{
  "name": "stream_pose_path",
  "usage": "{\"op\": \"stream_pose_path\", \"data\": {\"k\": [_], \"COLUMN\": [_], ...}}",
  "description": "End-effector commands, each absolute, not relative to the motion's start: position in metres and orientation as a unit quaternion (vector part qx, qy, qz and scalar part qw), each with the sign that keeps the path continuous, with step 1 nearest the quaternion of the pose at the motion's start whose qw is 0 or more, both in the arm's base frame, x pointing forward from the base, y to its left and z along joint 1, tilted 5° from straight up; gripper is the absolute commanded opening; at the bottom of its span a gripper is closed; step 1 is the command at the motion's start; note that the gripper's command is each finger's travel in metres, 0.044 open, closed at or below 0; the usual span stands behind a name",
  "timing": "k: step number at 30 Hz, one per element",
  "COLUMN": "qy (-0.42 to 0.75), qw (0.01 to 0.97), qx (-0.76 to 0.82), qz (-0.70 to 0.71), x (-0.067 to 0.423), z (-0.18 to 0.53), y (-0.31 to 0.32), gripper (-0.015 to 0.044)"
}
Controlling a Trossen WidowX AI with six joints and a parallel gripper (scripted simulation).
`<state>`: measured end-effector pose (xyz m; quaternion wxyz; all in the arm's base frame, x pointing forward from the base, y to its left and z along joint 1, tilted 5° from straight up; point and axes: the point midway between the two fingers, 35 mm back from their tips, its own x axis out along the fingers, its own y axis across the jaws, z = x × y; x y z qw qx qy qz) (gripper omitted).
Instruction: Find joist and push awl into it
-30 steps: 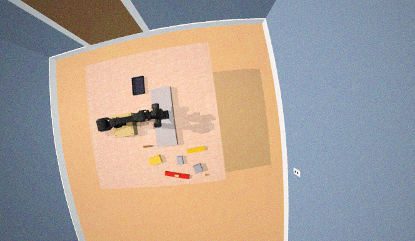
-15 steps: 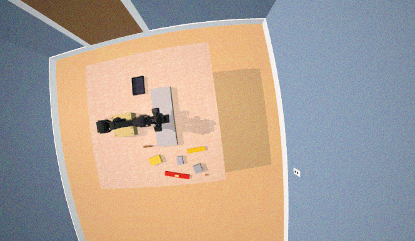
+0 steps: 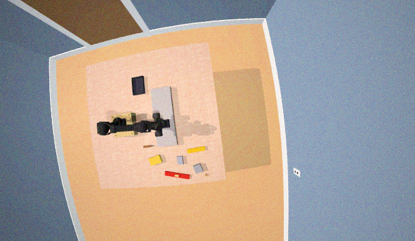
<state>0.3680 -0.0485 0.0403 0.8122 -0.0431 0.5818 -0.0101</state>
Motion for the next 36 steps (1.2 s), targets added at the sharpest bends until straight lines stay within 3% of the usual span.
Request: {"op": "stream_pose_path", "data": {"k": [1, 36], "qy": [0.583, 0.583], "qw": [0.811, 0.811], "qx": [-0.044, -0.048], "qz": [-0.011, -0.014], "x": [0.368, 0.371], "z": [0.040, 0.049], "y": [-0.059, -0.145], "gripper": [0.0000, 0.0000]}}
